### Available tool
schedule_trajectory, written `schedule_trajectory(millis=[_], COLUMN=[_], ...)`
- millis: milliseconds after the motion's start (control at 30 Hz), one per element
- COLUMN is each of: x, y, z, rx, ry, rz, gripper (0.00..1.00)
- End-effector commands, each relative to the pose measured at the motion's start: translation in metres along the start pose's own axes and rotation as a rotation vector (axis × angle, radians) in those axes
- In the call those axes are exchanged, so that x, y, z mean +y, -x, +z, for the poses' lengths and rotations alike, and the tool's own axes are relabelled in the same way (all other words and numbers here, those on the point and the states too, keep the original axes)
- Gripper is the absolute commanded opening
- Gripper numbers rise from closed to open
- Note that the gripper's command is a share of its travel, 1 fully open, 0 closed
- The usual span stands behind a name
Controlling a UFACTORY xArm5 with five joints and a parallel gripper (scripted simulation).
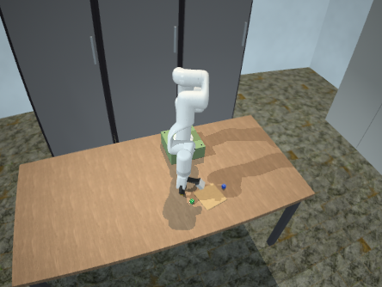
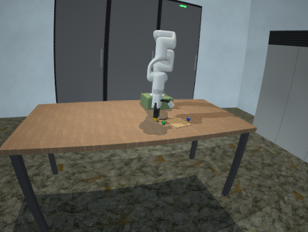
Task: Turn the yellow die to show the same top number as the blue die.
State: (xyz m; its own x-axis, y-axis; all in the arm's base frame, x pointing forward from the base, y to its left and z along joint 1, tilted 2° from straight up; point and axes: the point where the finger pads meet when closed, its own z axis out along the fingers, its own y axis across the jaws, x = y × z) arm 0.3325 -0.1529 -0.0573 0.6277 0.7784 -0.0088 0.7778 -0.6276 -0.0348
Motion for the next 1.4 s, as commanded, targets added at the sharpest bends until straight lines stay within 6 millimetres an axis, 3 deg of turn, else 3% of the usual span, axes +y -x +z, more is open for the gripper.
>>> schedule_trajectory(millis=[0, 700, 1367], x=[0.001, 0.001, 0.001], y=[0.0, 0.0, 0.0], z=[0.0, 0.021, 0.023], rx=[0.001, 0.001, 0.001], ry=[0.003, 0.003, 0.003], rz=[0.0, 0.0, 0.0], gripper=[0.36, 0.36, 0.36])
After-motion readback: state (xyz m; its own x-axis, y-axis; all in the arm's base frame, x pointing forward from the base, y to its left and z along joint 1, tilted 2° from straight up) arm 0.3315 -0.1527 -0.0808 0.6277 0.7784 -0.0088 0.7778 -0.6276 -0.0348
